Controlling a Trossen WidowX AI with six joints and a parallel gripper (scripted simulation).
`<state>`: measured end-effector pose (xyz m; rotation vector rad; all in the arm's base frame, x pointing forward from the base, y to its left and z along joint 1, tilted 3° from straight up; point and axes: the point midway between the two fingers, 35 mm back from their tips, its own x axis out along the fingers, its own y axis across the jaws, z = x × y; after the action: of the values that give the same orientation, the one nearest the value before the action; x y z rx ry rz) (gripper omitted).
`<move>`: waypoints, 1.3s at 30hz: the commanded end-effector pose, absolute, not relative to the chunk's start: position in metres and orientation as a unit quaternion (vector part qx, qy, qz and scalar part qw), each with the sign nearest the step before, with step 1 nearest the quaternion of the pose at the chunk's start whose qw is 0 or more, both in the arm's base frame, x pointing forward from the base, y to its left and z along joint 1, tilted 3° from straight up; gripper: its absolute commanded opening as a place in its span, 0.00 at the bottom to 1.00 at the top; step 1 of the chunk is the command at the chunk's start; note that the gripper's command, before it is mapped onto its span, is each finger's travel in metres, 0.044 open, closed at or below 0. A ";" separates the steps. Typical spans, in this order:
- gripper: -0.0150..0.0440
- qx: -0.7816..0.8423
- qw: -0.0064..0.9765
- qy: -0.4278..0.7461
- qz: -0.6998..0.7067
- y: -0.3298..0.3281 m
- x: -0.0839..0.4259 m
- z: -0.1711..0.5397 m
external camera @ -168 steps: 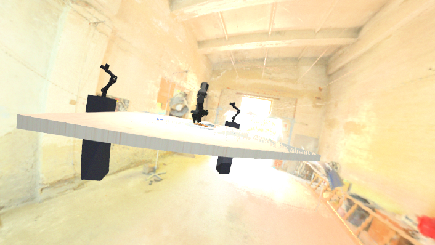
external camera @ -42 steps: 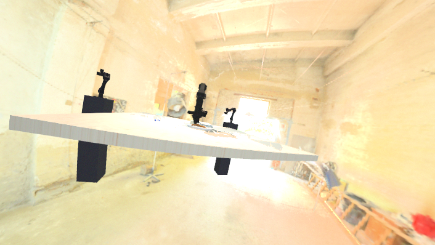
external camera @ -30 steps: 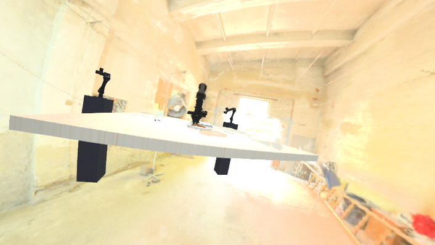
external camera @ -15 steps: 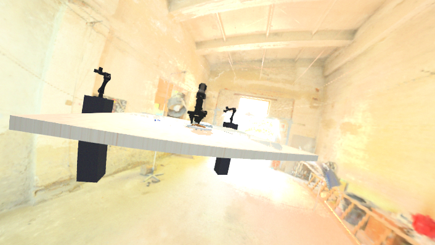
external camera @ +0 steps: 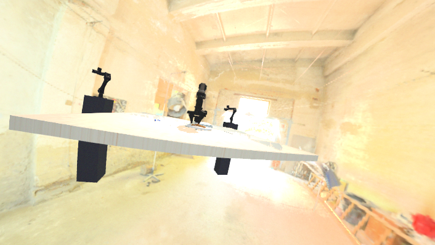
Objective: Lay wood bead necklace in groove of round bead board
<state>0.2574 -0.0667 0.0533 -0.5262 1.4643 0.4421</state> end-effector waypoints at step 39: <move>0.46 0.090 0.730 0.669 -0.111 -0.096 0.303 0.067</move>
<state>0.3045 -0.0969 0.0746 0.1919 1.4631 -0.2445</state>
